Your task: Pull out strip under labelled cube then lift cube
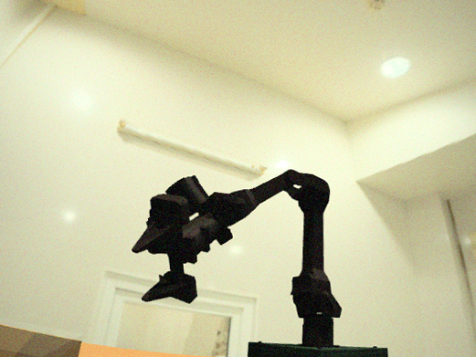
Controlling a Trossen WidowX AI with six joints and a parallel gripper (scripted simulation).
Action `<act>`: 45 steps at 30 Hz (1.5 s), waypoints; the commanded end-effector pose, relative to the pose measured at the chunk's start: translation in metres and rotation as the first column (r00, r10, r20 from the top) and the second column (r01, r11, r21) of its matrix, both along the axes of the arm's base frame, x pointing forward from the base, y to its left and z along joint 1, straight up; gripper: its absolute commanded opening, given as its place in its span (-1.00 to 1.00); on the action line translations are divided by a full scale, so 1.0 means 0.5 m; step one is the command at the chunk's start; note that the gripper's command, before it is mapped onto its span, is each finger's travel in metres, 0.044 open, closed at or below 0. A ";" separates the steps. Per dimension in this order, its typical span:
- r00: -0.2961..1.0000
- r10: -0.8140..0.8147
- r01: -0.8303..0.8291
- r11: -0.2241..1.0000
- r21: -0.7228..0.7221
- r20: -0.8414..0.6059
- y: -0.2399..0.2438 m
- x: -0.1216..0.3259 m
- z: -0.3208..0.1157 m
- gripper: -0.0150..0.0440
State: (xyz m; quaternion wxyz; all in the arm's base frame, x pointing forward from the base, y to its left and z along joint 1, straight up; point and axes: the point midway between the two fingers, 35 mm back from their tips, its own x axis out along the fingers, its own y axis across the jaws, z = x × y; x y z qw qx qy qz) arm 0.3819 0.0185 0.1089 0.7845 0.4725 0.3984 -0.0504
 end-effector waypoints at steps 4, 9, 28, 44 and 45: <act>0.893 0.439 -0.181 0.549 -0.816 0.097 -0.045 -0.119 0.056 0.86; 0.893 0.439 -0.181 0.549 -0.816 0.097 -0.045 -0.119 0.056 0.86; 0.893 0.439 -0.181 0.549 -0.816 0.097 -0.045 -0.119 0.056 0.86; 0.903 0.405 -0.381 0.606 -0.698 -0.141 -0.038 -0.048 0.010 0.15; 0.899 0.400 -0.408 0.614 -0.676 -0.179 -0.036 -0.039 0.001 0.06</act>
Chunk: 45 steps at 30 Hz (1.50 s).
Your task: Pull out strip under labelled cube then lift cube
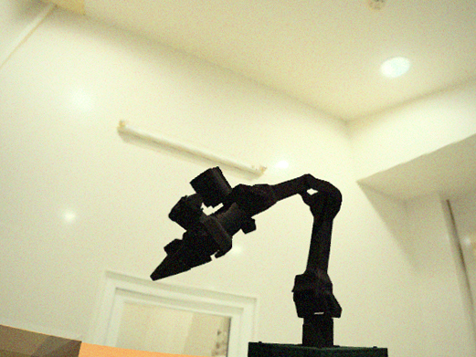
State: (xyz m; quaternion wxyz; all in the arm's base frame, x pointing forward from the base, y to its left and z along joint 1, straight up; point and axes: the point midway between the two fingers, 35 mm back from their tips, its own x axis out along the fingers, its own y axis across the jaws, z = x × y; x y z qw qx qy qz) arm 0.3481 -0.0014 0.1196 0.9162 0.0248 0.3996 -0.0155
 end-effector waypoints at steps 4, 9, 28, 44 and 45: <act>0.957 -0.046 0.060 0.997 0.039 -0.288 0.007 0.062 -0.061 -0.29; 0.865 -0.080 0.114 0.993 0.038 -0.496 0.012 0.093 -0.119 -0.49; 0.743 -0.112 0.163 0.986 0.016 -0.660 0.017 0.110 -0.205 -0.49; 0.743 -0.112 0.163 0.986 0.016 -0.660 0.018 0.111 -0.257 -0.49; 0.743 -0.112 0.163 0.986 0.016 -0.660 0.018 0.111 -0.261 -0.49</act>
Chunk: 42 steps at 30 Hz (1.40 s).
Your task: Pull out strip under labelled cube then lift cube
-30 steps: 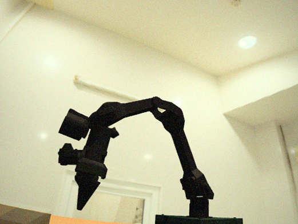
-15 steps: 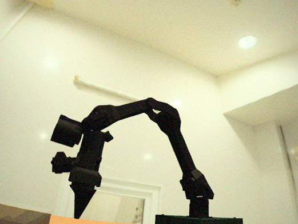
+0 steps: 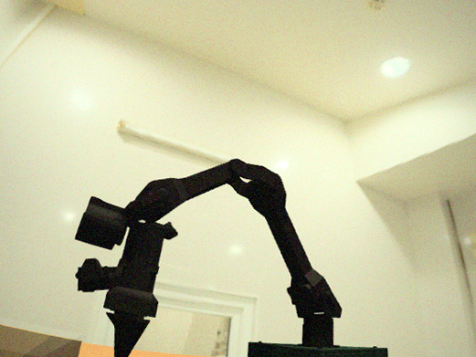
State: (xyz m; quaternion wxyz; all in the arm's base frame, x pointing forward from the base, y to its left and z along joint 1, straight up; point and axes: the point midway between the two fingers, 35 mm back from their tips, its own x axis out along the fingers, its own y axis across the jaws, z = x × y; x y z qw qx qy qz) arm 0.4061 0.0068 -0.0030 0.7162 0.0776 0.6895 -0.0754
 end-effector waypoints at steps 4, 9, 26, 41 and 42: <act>1.000 -0.005 0.005 1.000 0.004 -0.010 0.002 -0.005 -0.028 -0.49; 1.000 -0.005 0.005 1.000 0.004 -0.010 0.001 -0.006 -0.045 -0.49; 1.000 -0.005 0.005 1.000 0.004 -0.010 0.000 -0.008 -0.072 -0.49; 1.000 -0.005 0.005 1.000 0.004 -0.010 0.000 -0.008 -0.073 -0.49; 1.000 -0.005 0.005 1.000 0.004 -0.010 0.000 -0.008 -0.073 -0.49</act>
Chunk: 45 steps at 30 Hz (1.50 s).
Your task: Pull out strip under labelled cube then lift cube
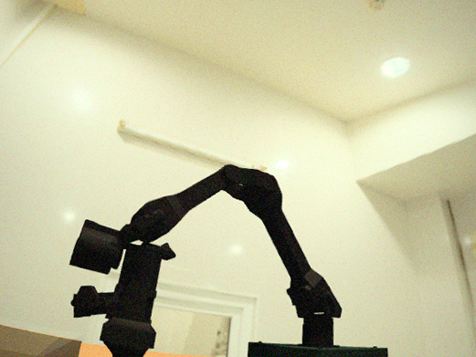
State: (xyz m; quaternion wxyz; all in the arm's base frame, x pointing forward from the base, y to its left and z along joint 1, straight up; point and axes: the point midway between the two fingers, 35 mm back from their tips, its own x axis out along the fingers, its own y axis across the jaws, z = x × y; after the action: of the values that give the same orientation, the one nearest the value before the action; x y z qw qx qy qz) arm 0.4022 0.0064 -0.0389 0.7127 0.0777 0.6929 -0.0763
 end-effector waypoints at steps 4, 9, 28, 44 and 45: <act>1.000 -0.004 0.004 1.000 0.004 0.000 0.001 0.000 -0.002 -0.49; 1.000 -0.004 0.004 1.000 0.004 0.000 0.001 0.000 -0.003 -0.49; 1.000 -0.004 0.004 1.000 0.004 0.000 0.001 0.000 -0.007 -0.49; 1.000 -0.004 0.004 1.000 0.004 0.000 0.001 0.001 -0.010 -0.49; 1.000 -0.004 0.004 1.000 0.004 0.000 0.001 0.002 -0.010 -0.49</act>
State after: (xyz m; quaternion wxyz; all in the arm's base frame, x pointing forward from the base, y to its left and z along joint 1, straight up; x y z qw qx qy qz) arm 0.4024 0.0064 -0.0405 0.7130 0.0778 0.6926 -0.0763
